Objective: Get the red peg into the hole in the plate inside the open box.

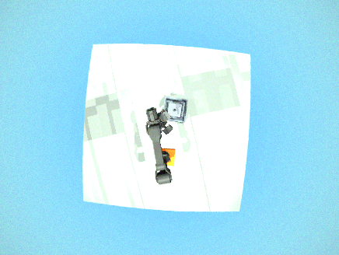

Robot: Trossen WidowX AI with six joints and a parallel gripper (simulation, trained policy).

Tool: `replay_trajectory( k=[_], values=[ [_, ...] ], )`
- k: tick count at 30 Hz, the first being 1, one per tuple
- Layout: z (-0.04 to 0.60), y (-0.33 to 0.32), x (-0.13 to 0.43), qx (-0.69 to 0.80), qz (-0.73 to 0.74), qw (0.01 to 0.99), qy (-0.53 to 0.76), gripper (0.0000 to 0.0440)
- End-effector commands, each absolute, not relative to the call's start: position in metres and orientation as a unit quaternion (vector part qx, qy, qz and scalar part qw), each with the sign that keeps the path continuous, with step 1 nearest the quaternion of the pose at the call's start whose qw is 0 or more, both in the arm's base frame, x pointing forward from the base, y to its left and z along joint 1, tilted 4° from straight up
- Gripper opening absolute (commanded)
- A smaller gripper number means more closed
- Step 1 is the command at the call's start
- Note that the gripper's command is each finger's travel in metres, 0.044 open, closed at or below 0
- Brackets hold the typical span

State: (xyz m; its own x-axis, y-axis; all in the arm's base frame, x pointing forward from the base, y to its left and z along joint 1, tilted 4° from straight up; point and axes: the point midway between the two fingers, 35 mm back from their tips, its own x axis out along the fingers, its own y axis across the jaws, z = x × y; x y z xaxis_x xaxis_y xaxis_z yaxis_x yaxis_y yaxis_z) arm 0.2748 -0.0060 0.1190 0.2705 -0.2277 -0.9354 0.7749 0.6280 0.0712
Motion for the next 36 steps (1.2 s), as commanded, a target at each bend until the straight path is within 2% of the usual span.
replay_trajectory(
  k=[1, 33, 36],
  values=[
    [0.118, -0.021, 0.282, 0.276, -0.344, 0.746, 0.499, 0.0000],
    [0.068, -0.097, 0.321, 0.328, -0.385, 0.703, 0.500, 0.0006],
    [0.059, -0.099, 0.322, 0.325, -0.385, 0.698, 0.508, 0.0036]
  ],
)
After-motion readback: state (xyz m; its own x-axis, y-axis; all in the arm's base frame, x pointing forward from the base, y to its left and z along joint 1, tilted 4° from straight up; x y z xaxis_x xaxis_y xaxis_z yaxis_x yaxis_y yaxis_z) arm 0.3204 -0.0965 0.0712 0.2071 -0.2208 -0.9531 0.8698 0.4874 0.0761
